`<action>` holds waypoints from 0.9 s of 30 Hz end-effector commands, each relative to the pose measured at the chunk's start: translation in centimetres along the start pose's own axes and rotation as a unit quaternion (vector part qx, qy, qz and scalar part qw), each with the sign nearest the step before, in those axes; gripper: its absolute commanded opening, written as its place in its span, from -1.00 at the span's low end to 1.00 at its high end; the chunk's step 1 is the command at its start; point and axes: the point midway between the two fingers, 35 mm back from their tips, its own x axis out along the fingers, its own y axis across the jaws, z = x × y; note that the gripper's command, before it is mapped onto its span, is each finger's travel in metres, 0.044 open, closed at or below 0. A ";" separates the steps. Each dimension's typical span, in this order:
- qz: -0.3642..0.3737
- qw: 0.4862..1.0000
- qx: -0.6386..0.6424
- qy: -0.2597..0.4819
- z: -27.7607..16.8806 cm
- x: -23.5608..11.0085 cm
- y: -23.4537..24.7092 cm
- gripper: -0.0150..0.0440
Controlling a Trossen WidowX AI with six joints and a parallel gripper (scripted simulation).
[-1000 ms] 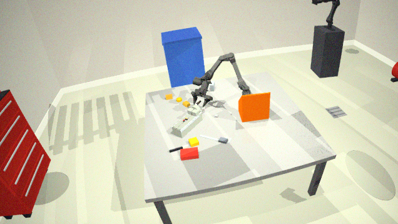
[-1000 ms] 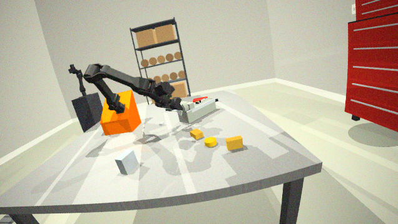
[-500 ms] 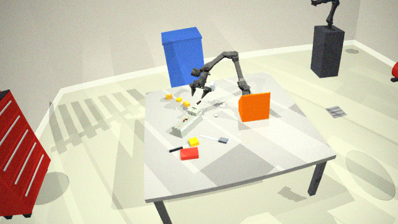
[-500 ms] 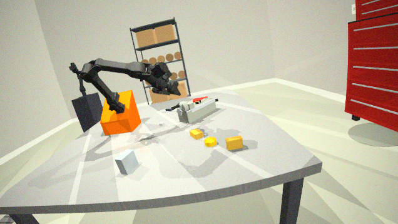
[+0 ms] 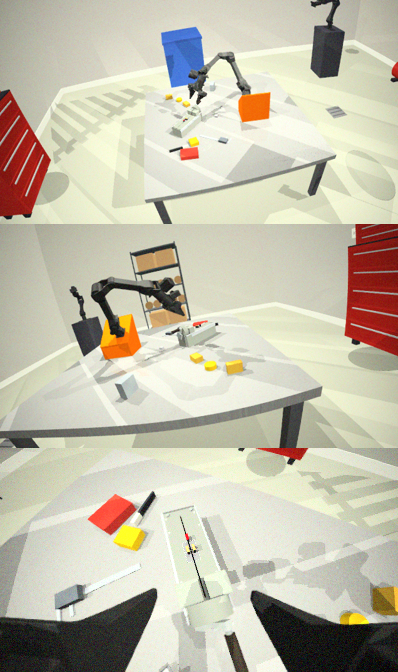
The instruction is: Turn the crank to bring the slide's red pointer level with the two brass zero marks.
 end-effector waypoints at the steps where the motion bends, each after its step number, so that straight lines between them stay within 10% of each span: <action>1: -0.046 0.997 0.058 0.007 1.8 1.2 2.1 1.00; 27: -0.129 0.978 0.163 -0.005 0.6 6.7 5.1 1.00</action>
